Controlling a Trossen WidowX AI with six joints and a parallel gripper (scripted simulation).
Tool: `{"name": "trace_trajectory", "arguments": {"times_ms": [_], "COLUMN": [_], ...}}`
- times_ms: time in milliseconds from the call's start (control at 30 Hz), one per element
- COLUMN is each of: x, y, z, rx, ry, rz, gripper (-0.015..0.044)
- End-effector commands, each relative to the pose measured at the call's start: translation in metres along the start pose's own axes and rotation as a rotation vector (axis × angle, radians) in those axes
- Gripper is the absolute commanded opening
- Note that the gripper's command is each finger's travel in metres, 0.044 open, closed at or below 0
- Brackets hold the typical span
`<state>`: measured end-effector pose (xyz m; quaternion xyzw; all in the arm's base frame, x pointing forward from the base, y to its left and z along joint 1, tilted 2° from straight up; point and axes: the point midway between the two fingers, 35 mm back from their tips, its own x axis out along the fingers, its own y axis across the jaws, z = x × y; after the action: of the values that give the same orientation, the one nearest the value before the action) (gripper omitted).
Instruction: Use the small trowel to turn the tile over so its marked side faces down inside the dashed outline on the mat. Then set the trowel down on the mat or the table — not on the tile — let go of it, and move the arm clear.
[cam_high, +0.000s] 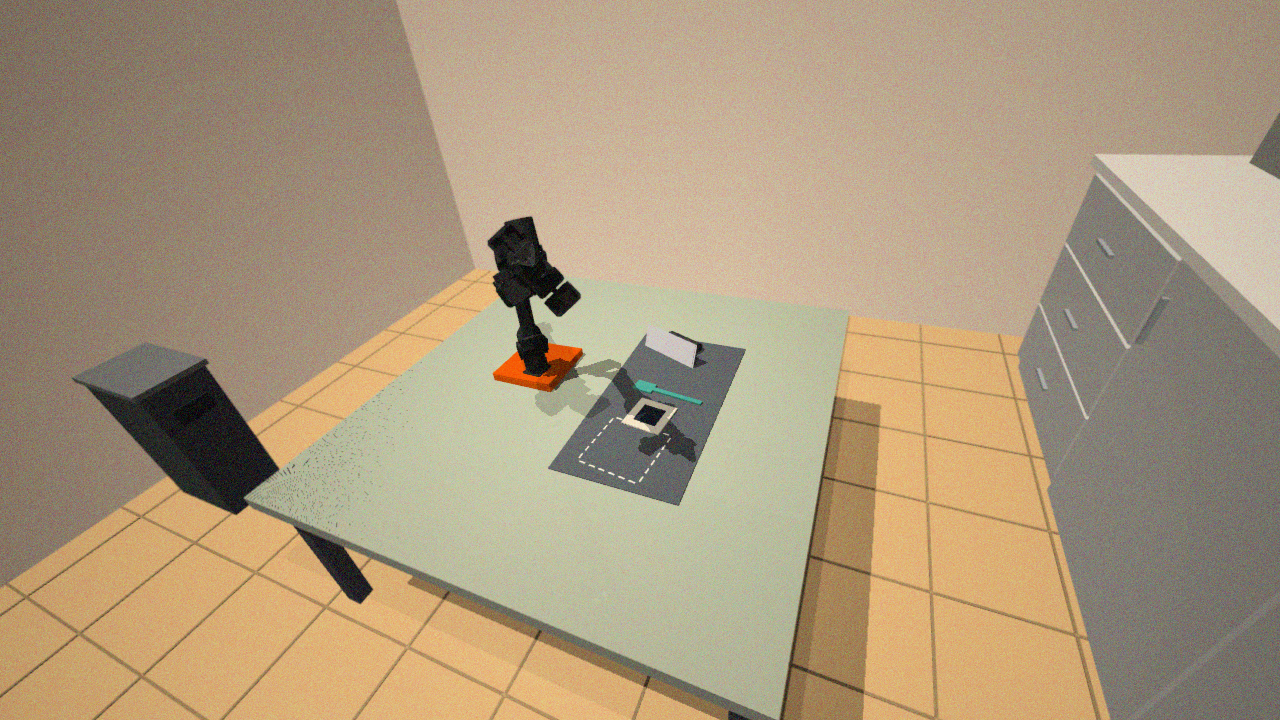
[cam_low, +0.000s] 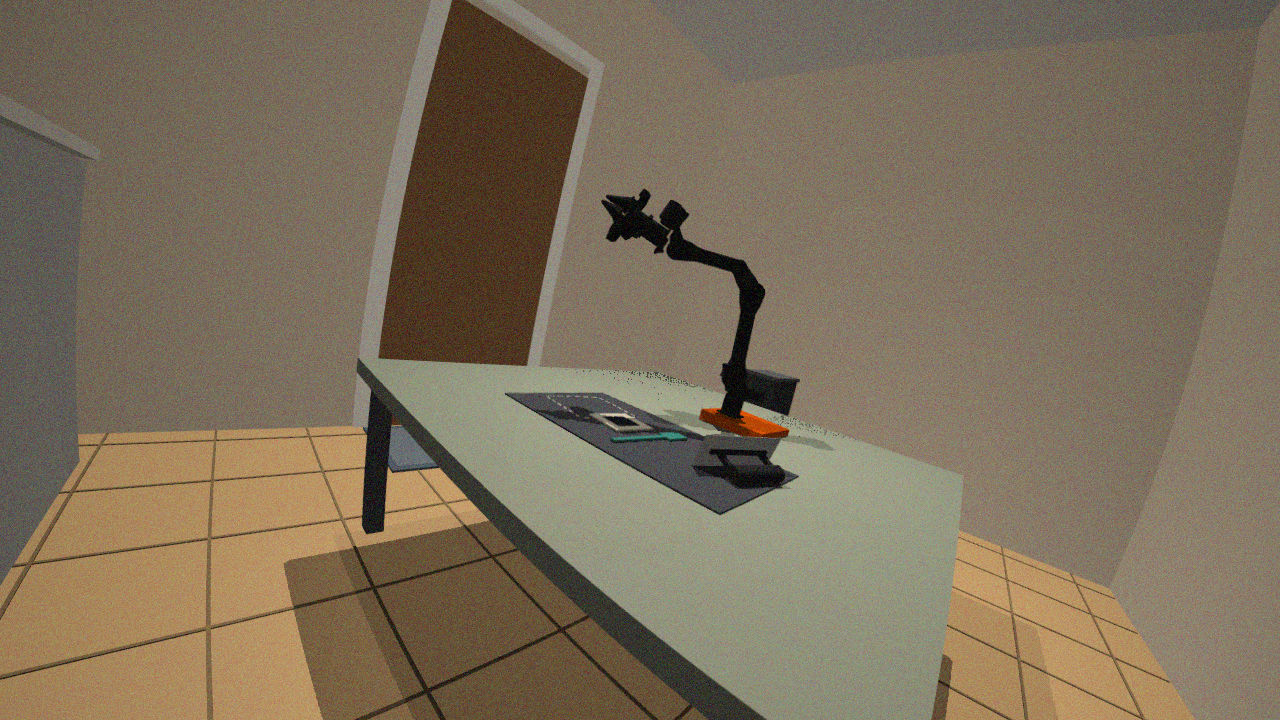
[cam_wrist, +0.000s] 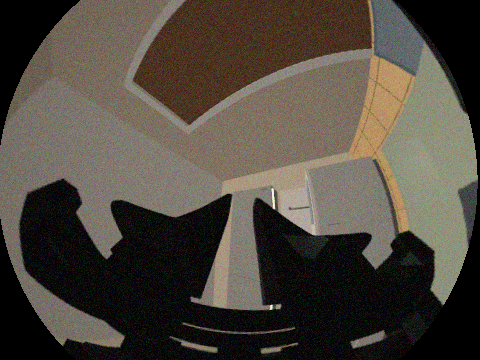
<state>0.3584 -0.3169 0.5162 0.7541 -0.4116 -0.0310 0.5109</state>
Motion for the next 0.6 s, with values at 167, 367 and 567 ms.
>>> {"name": "trace_trajectory", "arguments": {"times_ms": [167, 367, 567], "x": [-0.01, -0.032, -0.064], "y": [-0.089, -0.147, -0.195], "z": [-0.054, -0.093, -0.134], "rx": [0.109, 0.163, 0.197], "ry": [0.052, 0.082, 0.117], "rz": [-0.275, -0.467, -0.643], "gripper": [0.01, 0.01, 0.01]}}
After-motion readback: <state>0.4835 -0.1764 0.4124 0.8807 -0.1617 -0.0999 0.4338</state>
